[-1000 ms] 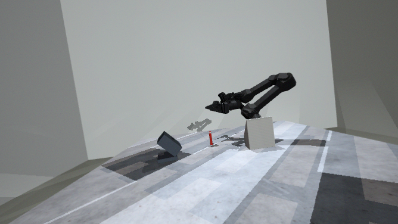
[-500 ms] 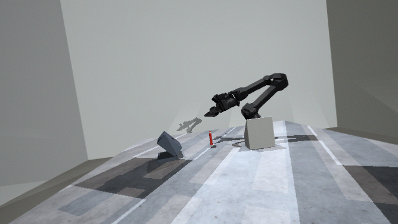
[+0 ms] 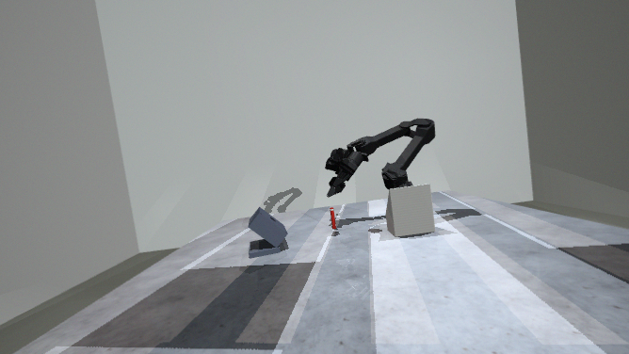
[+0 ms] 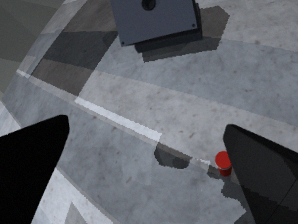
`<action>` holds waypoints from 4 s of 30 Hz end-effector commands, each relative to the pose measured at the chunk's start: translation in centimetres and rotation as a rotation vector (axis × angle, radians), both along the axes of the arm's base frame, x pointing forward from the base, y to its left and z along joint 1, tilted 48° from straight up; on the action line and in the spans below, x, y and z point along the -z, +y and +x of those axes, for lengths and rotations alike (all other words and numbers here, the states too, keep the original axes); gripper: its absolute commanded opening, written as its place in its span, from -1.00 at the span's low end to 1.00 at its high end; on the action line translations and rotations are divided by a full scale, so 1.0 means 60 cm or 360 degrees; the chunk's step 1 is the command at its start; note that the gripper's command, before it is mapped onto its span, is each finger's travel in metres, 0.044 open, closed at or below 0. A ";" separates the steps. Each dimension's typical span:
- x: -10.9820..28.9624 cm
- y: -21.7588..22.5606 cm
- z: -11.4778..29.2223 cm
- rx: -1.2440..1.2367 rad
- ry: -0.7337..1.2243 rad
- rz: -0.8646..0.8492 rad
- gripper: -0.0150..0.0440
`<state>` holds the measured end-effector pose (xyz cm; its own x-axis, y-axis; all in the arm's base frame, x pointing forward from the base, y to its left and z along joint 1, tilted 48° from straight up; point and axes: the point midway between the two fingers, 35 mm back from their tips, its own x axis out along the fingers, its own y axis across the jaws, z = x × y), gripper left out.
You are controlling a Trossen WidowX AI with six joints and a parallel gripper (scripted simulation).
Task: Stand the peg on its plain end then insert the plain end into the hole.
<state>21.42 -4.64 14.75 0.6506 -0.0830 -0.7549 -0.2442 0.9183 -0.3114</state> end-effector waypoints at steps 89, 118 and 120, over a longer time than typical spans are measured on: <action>0.066 -0.119 0.043 0.0486 0.1048 -0.1133 1.00; 0.078 -0.135 0.044 0.0489 0.1037 -0.1129 -0.33; 0.078 -0.135 0.044 0.0489 0.1037 -0.1129 -0.45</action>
